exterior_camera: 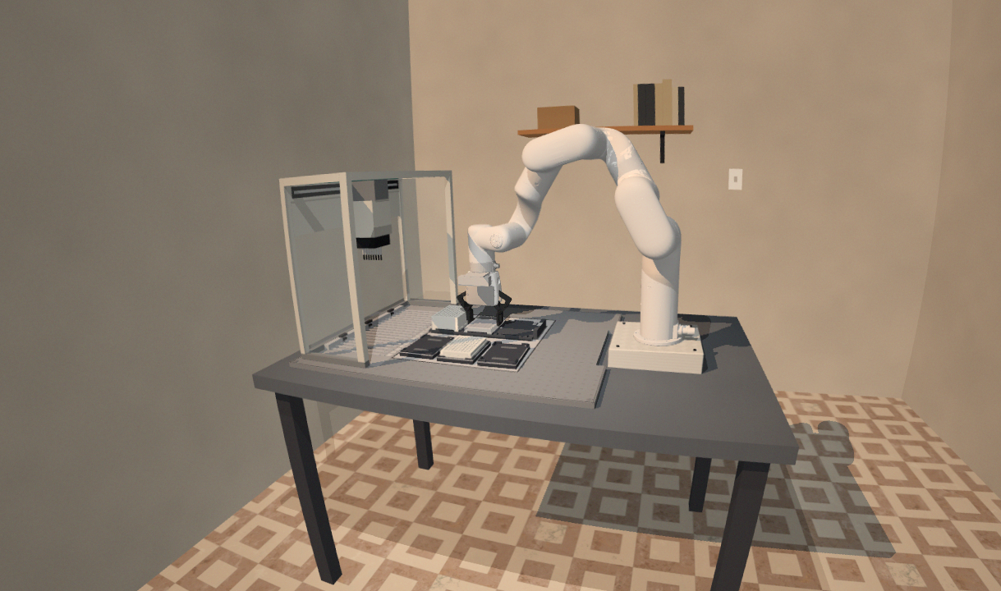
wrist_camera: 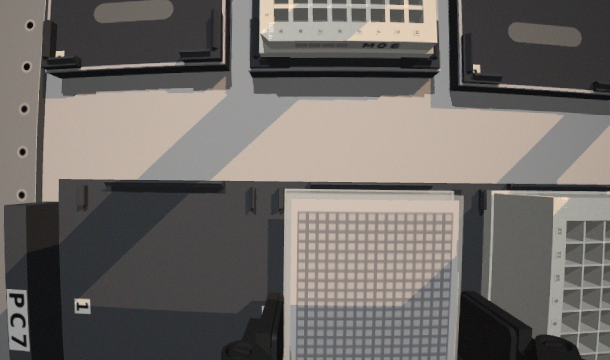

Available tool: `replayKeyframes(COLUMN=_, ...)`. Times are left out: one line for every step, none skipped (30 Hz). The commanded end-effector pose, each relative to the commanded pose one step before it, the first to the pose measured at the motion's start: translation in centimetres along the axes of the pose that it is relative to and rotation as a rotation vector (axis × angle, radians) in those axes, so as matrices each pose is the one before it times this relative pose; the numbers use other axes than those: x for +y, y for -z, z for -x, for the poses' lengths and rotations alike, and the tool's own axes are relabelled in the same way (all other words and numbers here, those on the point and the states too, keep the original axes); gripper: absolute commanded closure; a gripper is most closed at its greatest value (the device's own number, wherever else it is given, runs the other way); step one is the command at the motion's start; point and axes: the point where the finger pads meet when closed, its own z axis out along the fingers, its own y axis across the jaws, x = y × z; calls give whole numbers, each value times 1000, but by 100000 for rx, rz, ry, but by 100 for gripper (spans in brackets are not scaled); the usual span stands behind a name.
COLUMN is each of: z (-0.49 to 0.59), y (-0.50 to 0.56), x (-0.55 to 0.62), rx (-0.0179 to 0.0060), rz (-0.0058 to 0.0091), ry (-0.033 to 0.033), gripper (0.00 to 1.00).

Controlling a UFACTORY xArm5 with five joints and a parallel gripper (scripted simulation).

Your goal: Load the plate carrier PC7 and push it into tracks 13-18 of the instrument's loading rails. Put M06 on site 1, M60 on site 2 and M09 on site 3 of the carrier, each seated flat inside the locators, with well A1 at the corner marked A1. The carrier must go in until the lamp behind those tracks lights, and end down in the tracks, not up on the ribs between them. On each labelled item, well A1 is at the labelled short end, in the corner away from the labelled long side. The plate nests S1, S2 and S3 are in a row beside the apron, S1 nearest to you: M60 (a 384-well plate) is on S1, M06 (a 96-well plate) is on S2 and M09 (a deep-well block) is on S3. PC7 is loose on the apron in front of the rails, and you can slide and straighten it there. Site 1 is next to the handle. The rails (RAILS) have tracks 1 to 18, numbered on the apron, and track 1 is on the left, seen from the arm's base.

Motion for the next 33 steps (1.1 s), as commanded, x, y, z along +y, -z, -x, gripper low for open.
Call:
replayKeyframes(z=21, y=149, x=148, rx=311, rz=448, ry=0, gripper=0)
replayKeyframes(z=0, y=0, x=0, rx=0, rz=0, ry=0, gripper=0)
replayKeyframes(z=0, y=0, x=0, rx=0, rz=0, ry=0, gripper=0)
replayKeyframes(z=0, y=0, x=0, rx=0, rz=0, ry=0, gripper=0)
replayKeyframes(z=0, y=0, x=0, rx=0, rz=0, ry=0, gripper=0)
replayKeyframes(z=0, y=0, x=0, rx=0, rz=0, ry=0, gripper=0)
replayKeyframes(z=0, y=0, x=0, rx=0, rz=0, ry=0, gripper=0)
replayKeyframes(z=0, y=0, x=0, rx=0, rz=0, ry=0, gripper=0)
replayKeyframes(z=0, y=0, x=0, rx=0, rz=0, ry=0, gripper=0)
replayKeyframes(z=0, y=0, x=0, rx=0, rz=0, ry=0, gripper=0)
replayKeyframes(z=0, y=0, x=0, rx=0, rz=0, ry=0, gripper=0)
replayKeyframes(z=0, y=0, x=0, rx=0, rz=0, ry=0, gripper=0)
replayKeyframes(z=0, y=0, x=0, rx=0, rz=0, ry=0, gripper=0)
replayKeyframes(z=0, y=0, x=0, rx=0, rz=0, ry=0, gripper=0)
replayKeyframes(z=0, y=0, x=0, rx=0, rz=0, ry=0, gripper=0)
replayKeyframes(z=0, y=0, x=0, rx=0, rz=0, ry=0, gripper=0)
replayKeyframes(z=0, y=167, x=0, rx=0, rz=0, ry=0, gripper=0)
replayKeyframes(z=0, y=167, x=0, rx=0, rz=0, ry=0, gripper=0)
replayKeyframes(z=0, y=167, x=0, rx=0, rz=0, ry=0, gripper=0)
replayKeyframes(z=0, y=167, x=0, rx=0, rz=0, ry=0, gripper=0)
replayKeyframes(z=0, y=167, x=0, rx=0, rz=0, ry=0, gripper=0)
replayKeyframes(z=0, y=167, x=0, rx=0, rz=0, ry=0, gripper=0)
replayKeyframes(z=0, y=167, x=0, rx=0, rz=0, ry=0, gripper=0)
replayKeyframes(z=0, y=167, x=0, rx=0, rz=0, ry=0, gripper=0)
replayKeyframes(z=0, y=167, x=0, rx=0, rz=0, ry=0, gripper=0)
replayKeyframes(z=0, y=167, x=0, rx=0, rz=0, ry=0, gripper=0)
replayKeyframes(z=0, y=167, x=0, rx=0, rz=0, ry=0, gripper=0)
replayKeyframes(z=0, y=167, x=0, rx=0, rz=0, ry=0, gripper=0)
replayKeyframes(z=0, y=167, x=0, rx=0, rz=0, ry=0, gripper=0)
replayKeyframes(z=0, y=167, x=0, rx=0, rz=0, ry=0, gripper=0)
replayKeyframes(z=0, y=0, x=0, rx=0, rz=0, ry=0, gripper=0)
replayKeyframes(z=0, y=0, x=0, rx=0, rz=0, ry=0, gripper=0)
replayKeyframes(z=0, y=167, x=0, rx=0, rz=0, ry=0, gripper=0)
